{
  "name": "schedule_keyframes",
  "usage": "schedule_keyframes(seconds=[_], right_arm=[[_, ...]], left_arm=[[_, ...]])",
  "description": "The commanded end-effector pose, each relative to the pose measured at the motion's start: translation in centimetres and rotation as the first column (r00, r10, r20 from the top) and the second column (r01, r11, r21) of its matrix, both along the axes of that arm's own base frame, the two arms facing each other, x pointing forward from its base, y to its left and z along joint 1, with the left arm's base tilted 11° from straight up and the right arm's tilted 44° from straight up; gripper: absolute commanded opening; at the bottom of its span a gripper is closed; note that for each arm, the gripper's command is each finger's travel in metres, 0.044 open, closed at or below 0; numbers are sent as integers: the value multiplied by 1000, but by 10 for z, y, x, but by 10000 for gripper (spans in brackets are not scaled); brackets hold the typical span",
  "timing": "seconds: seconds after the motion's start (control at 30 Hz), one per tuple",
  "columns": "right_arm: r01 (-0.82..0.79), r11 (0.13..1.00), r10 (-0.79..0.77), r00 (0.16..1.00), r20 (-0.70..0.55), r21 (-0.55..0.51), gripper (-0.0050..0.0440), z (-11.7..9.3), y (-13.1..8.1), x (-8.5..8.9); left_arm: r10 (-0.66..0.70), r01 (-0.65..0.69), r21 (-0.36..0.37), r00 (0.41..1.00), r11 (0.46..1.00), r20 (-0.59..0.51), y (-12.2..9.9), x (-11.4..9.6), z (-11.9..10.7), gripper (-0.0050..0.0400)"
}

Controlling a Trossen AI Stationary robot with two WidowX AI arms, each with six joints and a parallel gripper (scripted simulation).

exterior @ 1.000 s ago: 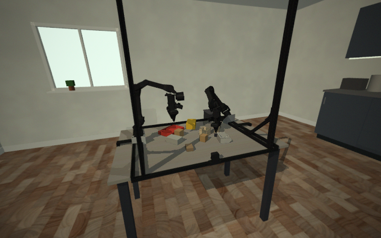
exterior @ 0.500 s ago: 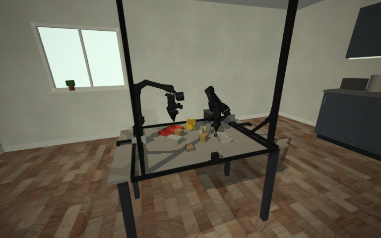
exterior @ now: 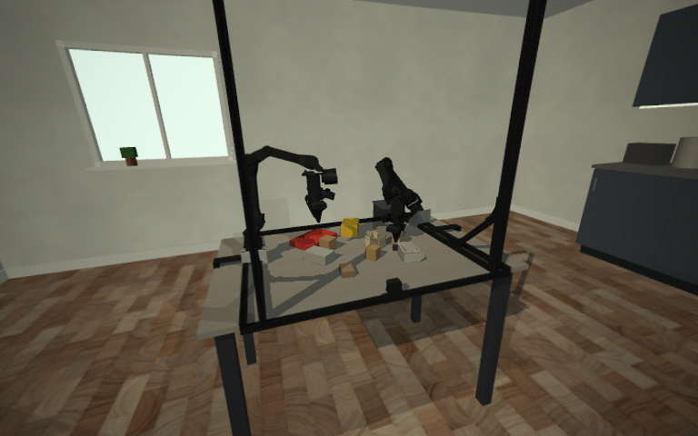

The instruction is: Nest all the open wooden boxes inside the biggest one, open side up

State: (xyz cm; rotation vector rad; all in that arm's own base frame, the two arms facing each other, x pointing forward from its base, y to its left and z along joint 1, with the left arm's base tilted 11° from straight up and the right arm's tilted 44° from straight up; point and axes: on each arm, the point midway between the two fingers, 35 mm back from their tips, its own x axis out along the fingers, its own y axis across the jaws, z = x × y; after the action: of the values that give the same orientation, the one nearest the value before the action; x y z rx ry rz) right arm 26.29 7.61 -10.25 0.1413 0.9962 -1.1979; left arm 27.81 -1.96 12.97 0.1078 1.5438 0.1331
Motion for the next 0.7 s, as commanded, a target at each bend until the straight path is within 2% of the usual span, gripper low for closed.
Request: schedule_keyframes(seconds=[0.0, 0.17, 0.3, 0.43, 0.67], right_arm=[[-28, 998, 29, 999, 17, -51, 0, -1, 3, -3], [-32, 998, 33, 999, 21, -58, 0, -1, 3, -3], [-59, 991, 65, 997, 48, -119, 0, -1, 7, -4], [-62, 990, 69, 996, 51, -127, 0, -1, 8, -5], [-94, 974, 113, 990, 83, -208, 0, 0, 13, -7]], left_arm=[[-4, 4, -3, 1000, 1000, -4, -1, -1, -1, 400], [-4, 4, -3, 1000, 1000, -4, -1, -1, -1, 400], [-4, 4, -3, 1000, 1000, -4, -1, -1, -1, 400], [-4, 4, -3, 1000, 1000, -4, -1, -1, -1, 400], [-4, 4, -3, 1000, 1000, -4, -1, -1, -1, 400]])
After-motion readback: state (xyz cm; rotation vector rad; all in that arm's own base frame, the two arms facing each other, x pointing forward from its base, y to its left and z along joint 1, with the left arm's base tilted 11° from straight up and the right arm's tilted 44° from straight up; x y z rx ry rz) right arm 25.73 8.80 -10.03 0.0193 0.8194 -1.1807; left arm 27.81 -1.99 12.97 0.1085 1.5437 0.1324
